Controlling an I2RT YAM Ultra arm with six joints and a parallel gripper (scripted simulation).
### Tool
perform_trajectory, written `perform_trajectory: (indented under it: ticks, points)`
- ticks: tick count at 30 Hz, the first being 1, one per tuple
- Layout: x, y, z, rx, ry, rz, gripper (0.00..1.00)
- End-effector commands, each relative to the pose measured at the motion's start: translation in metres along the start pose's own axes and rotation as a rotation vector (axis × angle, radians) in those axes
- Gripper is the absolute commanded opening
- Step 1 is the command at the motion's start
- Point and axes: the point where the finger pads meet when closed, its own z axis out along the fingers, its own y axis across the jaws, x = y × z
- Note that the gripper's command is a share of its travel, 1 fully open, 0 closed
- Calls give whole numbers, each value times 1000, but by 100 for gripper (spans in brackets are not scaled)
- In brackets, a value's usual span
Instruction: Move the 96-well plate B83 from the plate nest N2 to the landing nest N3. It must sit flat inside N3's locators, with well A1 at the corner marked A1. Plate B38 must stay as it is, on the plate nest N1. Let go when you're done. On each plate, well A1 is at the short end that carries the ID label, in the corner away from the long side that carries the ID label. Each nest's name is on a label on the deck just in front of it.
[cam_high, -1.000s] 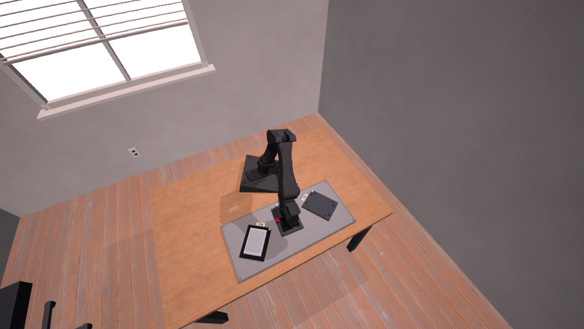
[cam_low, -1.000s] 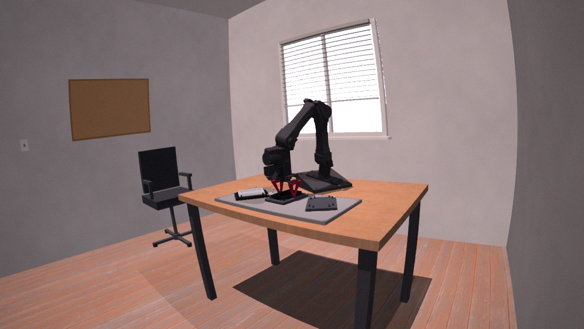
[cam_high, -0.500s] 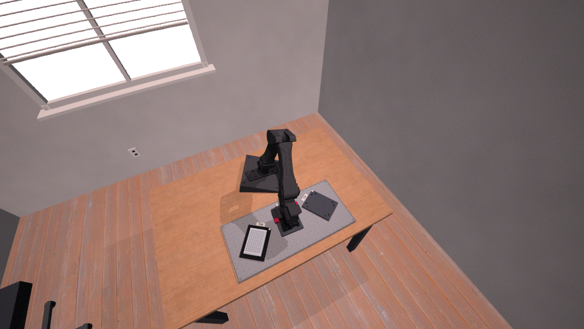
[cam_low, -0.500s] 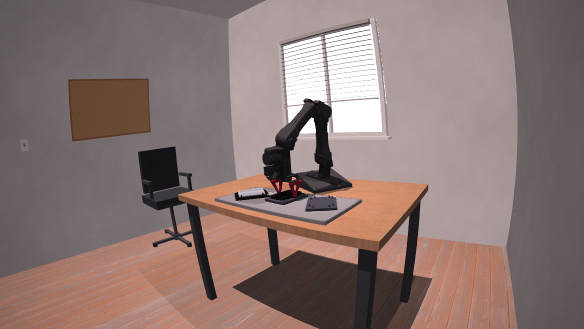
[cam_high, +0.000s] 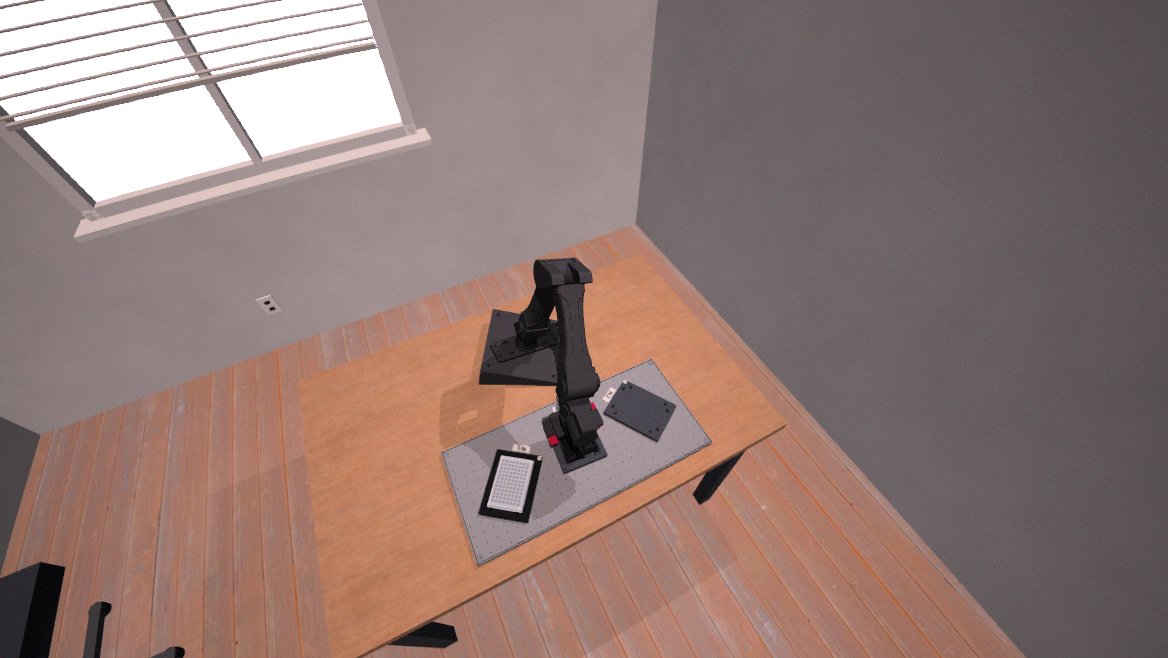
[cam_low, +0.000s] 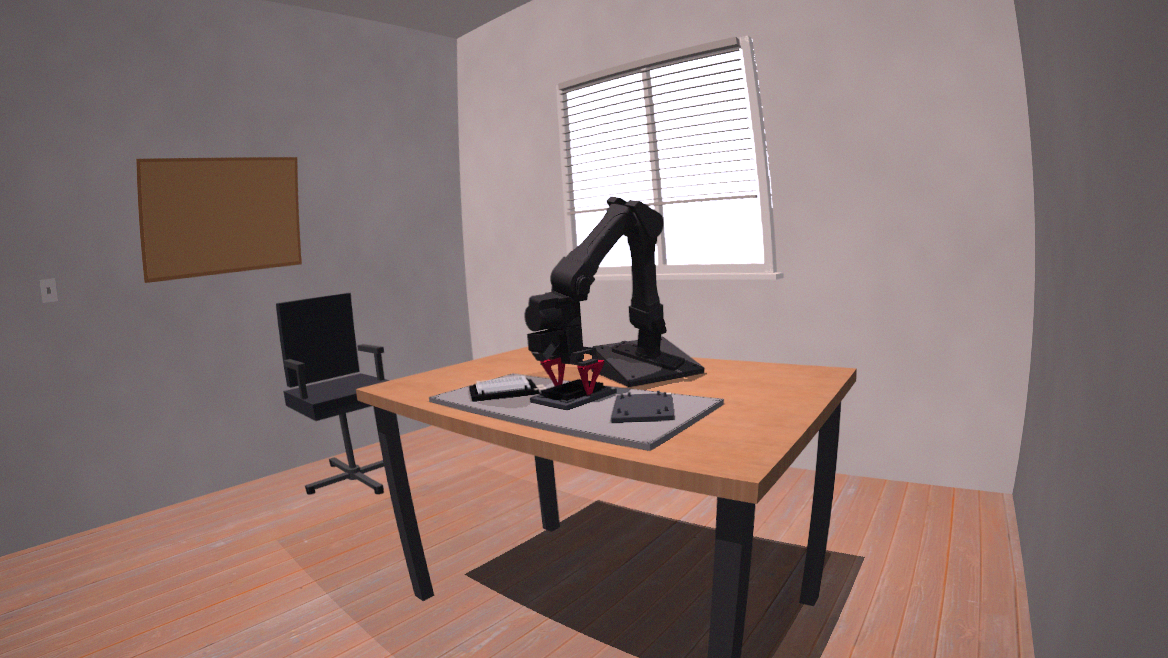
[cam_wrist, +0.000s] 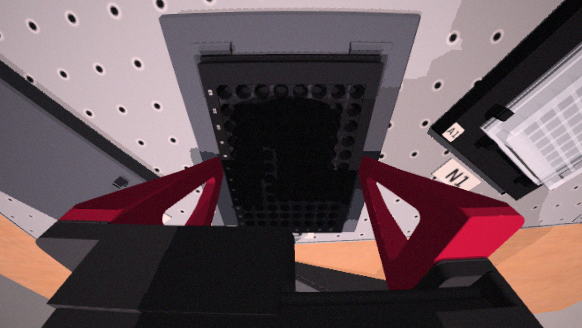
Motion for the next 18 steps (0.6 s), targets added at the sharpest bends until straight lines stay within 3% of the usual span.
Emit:
perform_trajectory:
  ticks: [1, 3, 15, 18]
  points:
    - [-4, 0, -3, 1, -18, -2, 100]
    - [-4, 0, -3, 1, -18, -2, 100]
    - [-3, 0, -35, 2, -18, -2, 100]
    - [-3, 0, -35, 2, -18, -2, 100]
